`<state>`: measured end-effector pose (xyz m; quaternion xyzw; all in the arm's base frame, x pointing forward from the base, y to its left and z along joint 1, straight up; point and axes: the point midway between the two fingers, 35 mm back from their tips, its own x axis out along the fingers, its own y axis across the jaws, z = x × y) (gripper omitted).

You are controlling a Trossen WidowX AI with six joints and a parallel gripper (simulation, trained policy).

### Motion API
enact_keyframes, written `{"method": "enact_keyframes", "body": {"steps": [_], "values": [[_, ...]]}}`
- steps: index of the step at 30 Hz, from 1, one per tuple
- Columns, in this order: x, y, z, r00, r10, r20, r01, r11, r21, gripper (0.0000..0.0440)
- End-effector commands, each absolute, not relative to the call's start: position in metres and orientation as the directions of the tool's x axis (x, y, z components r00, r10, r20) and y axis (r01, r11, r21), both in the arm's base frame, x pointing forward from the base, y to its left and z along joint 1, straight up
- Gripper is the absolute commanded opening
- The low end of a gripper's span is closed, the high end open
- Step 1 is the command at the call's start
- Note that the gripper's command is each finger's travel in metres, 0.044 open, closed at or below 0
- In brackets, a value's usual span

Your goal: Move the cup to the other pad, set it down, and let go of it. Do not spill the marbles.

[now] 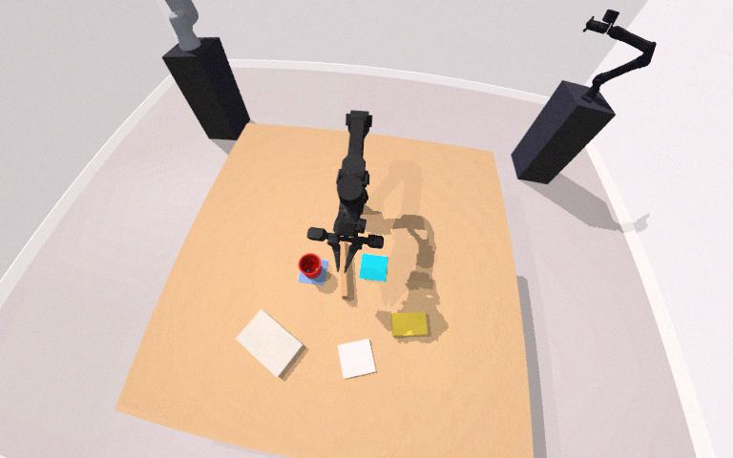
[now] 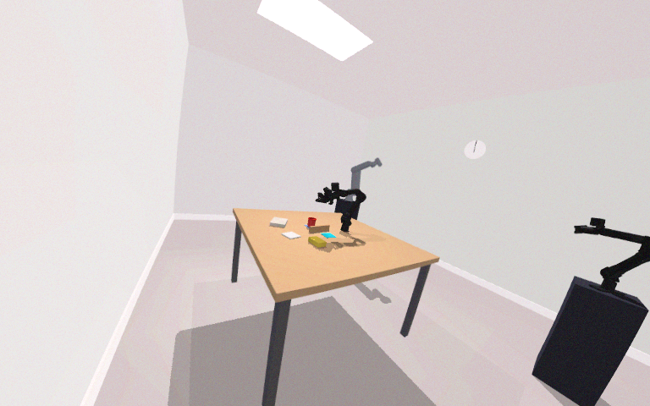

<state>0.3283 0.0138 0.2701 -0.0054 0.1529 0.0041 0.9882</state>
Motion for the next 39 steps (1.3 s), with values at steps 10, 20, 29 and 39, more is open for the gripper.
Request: {"method": "enact_keyframes", "body": {"steps": [10,20,29,39], "values": [[0.331,0.019,0.260,0.883,0.012,-0.470,-0.007,1.000,0.011,0.0076],[0.329,0.020,0.248,0.795,0.006,-0.606,-0.003,1.000,0.006,0.0089],[0.325,0.018,0.235,0.696,-0.007,-0.718,-0.006,1.000,-0.016,0.0100],[0.317,0.012,0.221,0.565,-0.030,-0.824,-0.025,0.998,-0.054,0.0105]]}}
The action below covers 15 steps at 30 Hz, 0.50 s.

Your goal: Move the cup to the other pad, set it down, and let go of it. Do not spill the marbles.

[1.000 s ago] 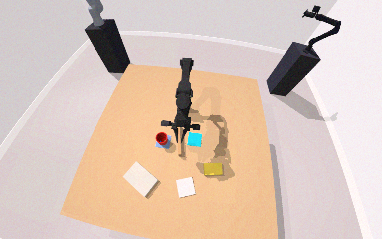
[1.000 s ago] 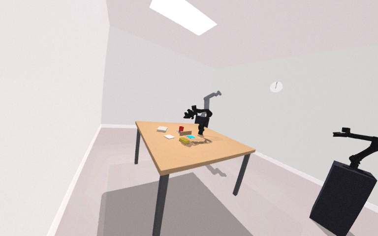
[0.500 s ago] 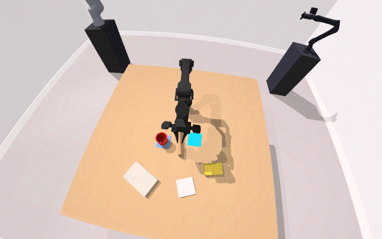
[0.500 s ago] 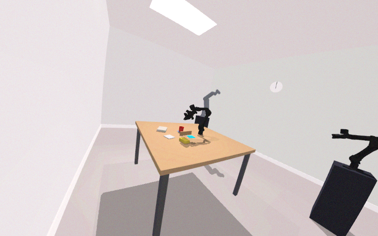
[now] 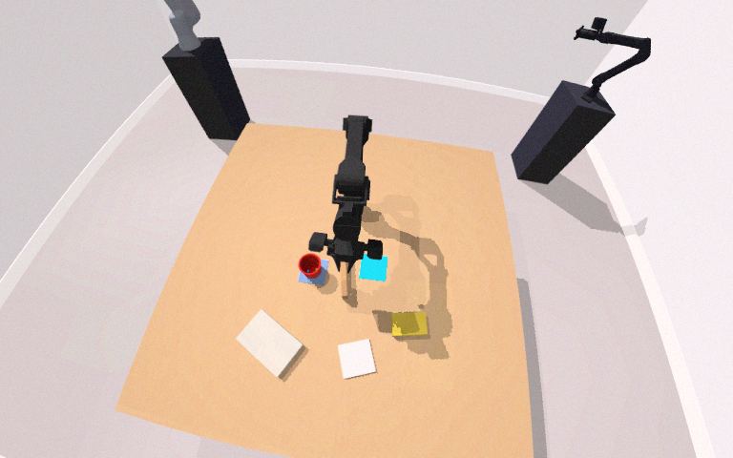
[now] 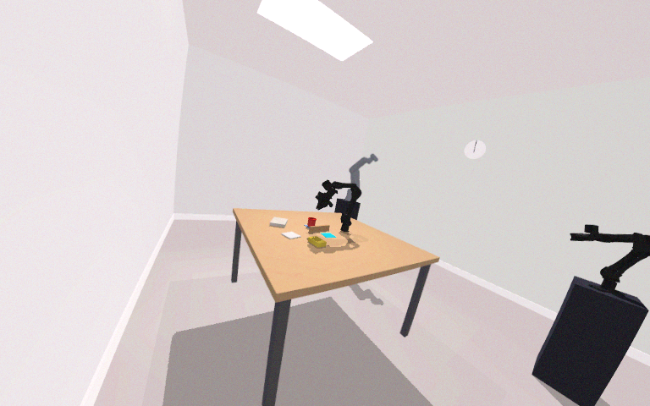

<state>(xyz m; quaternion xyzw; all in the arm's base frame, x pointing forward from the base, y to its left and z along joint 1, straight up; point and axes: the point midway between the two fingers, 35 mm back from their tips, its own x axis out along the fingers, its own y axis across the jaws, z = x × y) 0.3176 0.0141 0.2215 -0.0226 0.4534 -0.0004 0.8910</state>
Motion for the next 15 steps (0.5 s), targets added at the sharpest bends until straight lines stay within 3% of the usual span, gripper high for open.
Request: {"method": "enact_keyframes", "body": {"steps": [1,15], "values": [[0.316,0.011,0.219,0.551,-0.033,-0.834,-0.028,0.998,-0.058,0.0104],[0.303,-0.008,0.198,0.343,-0.074,-0.936,-0.100,0.988,-0.115,0.0103]]}}
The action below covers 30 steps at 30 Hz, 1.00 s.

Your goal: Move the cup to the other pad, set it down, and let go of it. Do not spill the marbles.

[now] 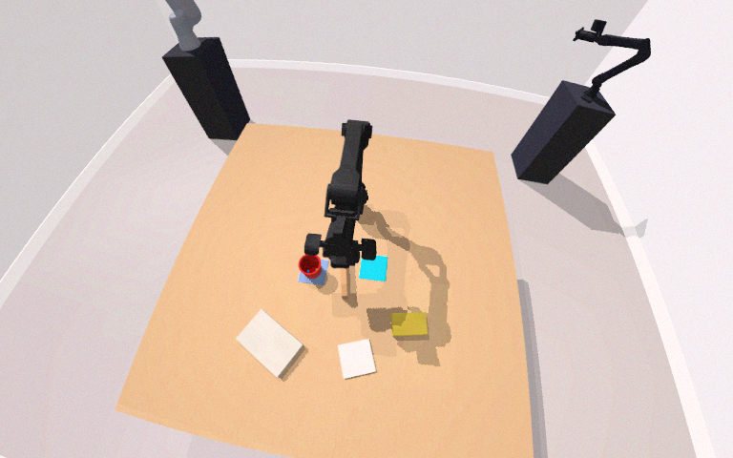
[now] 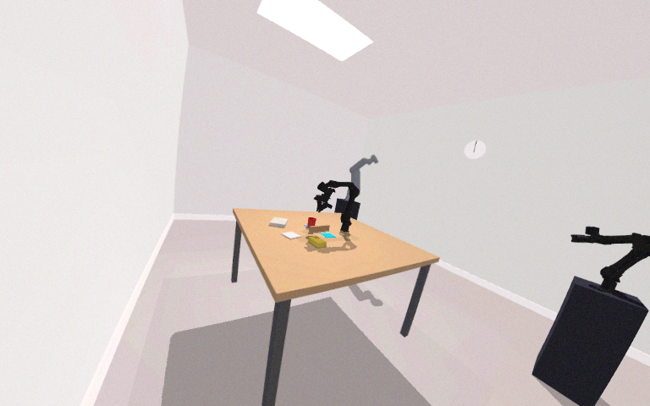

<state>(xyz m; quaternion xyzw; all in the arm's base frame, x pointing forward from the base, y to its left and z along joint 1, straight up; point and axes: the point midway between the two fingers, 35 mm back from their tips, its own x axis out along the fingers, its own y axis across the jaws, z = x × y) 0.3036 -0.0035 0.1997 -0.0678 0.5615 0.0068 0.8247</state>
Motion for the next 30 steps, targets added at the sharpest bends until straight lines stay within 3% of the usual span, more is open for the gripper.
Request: {"method": "enact_keyframes", "body": {"steps": [1,30], "values": [[0.302,-0.009,0.197,0.328,-0.077,-0.942,-0.107,0.987,-0.118,0.0104],[0.285,-0.065,0.127,0.015,-0.116,-0.993,-0.318,0.941,-0.115,0.0140]]}}
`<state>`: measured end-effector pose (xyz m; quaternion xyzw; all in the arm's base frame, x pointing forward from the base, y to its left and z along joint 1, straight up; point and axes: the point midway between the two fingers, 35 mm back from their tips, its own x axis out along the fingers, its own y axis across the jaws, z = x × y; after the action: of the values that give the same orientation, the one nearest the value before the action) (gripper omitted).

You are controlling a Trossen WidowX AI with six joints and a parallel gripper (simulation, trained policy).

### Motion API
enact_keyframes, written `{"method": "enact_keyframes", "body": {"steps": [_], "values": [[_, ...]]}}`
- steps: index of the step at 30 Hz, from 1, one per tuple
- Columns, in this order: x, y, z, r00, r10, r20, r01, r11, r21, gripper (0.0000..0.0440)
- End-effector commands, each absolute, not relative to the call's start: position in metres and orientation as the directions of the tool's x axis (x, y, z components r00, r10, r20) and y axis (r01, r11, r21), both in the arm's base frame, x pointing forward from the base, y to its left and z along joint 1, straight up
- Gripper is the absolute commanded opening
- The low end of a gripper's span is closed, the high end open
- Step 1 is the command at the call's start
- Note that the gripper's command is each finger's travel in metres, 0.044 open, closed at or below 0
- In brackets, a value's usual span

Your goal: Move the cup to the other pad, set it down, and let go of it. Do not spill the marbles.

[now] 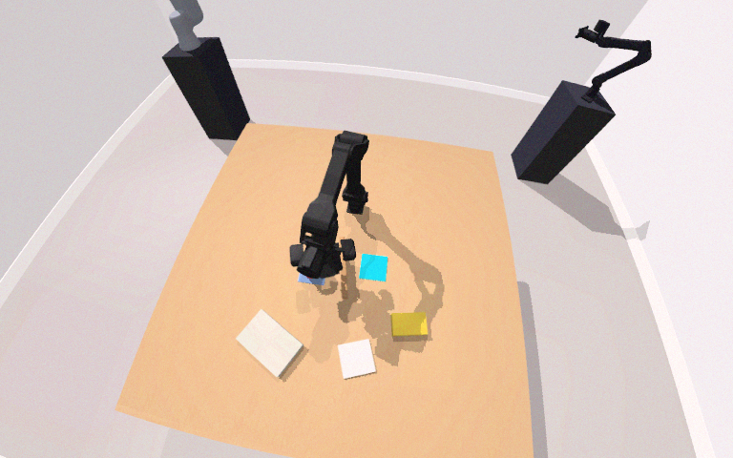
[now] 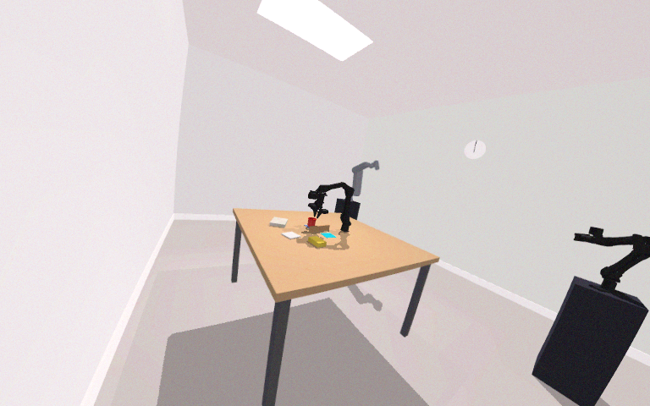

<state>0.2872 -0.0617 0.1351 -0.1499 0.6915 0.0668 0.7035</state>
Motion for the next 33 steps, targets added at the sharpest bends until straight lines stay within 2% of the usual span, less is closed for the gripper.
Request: {"method": "enact_keyframes", "body": {"steps": [1,17,22,24,33], "values": [[0.285,-0.067,0.124,0.009,-0.116,-0.993,-0.325,0.939,-0.112,0.0142],[0.278,-0.080,0.066,-0.061,-0.090,-0.994,-0.461,0.886,-0.052,0.0159],[0.275,-0.082,0.055,-0.079,-0.088,-0.993,-0.524,0.851,-0.034,0.0034],[0.274,-0.082,0.055,-0.082,-0.087,-0.993,-0.546,0.837,-0.028,0.0000],[0.275,-0.079,0.070,-0.073,-0.078,-0.994,-0.632,0.775,-0.015,0.0000]]}}
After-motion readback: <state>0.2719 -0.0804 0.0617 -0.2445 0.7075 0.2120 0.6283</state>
